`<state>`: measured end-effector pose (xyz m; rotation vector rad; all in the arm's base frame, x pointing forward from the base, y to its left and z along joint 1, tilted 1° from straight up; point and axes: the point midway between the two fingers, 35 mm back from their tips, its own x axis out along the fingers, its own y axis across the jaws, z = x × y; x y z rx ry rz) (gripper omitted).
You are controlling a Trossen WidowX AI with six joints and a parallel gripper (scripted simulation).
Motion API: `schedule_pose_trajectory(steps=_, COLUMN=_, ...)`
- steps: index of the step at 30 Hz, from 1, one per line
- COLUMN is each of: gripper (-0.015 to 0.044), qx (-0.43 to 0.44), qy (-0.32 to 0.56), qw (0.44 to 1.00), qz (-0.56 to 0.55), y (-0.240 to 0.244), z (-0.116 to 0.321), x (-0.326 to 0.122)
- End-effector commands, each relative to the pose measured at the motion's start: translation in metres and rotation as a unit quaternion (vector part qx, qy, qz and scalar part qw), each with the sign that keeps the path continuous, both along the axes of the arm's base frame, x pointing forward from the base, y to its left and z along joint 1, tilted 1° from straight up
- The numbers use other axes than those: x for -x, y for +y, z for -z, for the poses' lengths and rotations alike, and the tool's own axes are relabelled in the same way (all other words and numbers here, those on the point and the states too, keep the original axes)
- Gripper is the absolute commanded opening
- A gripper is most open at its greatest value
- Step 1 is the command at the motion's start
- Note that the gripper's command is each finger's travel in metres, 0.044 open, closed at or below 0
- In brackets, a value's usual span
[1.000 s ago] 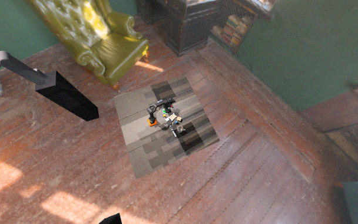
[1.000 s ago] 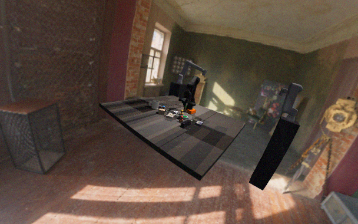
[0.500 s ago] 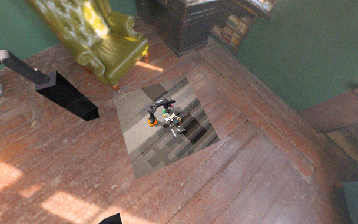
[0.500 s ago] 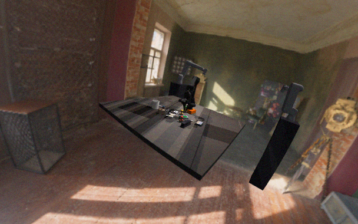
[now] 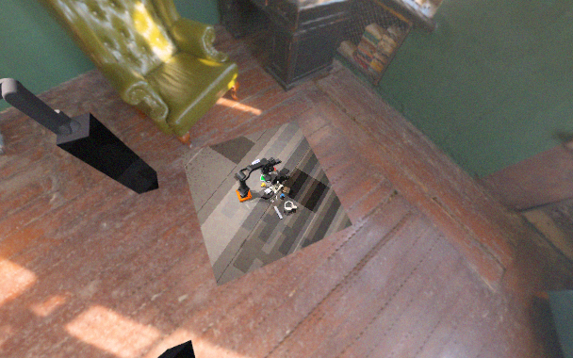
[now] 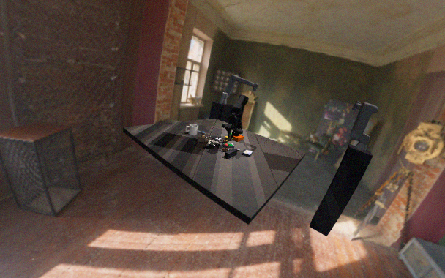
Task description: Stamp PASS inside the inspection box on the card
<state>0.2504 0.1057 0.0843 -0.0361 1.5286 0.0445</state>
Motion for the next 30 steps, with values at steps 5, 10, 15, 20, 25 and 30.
schedule_pose_trajectory(steps=5, gripper=0.0000, qx=0.003, qy=0.000, qw=1.000, qz=0.002, y=-0.001, z=0.007, x=0.000)
schedule_pose_trajectory(steps=10, gripper=0.0000, qx=0.003, qy=0.000, qw=1.000, qz=0.002, y=-0.001, z=0.010, x=0.000)
schedule_pose_trajectory(steps=15, gripper=0.0000, qx=0.003, qy=0.000, qw=1.000, qz=0.002, y=-0.001, z=0.013, x=0.000)
schedule_pose_trajectory(steps=20, gripper=0.0000, qx=0.003, qy=0.000, qw=1.000, qz=0.001, y=-0.001, z=0.017, x=0.000)
schedule_pose_trajectory(steps=25, gripper=0.0000, qx=0.003, qy=0.000, qw=1.000, qz=0.001, y=-0.001, z=0.020, x=0.000)
schedule_pose_trajectory(steps=30, gripper=0.0000, qx=0.003, qy=0.001, qw=1.000, qz=0.001, y=-0.001, z=0.023, x=0.000)
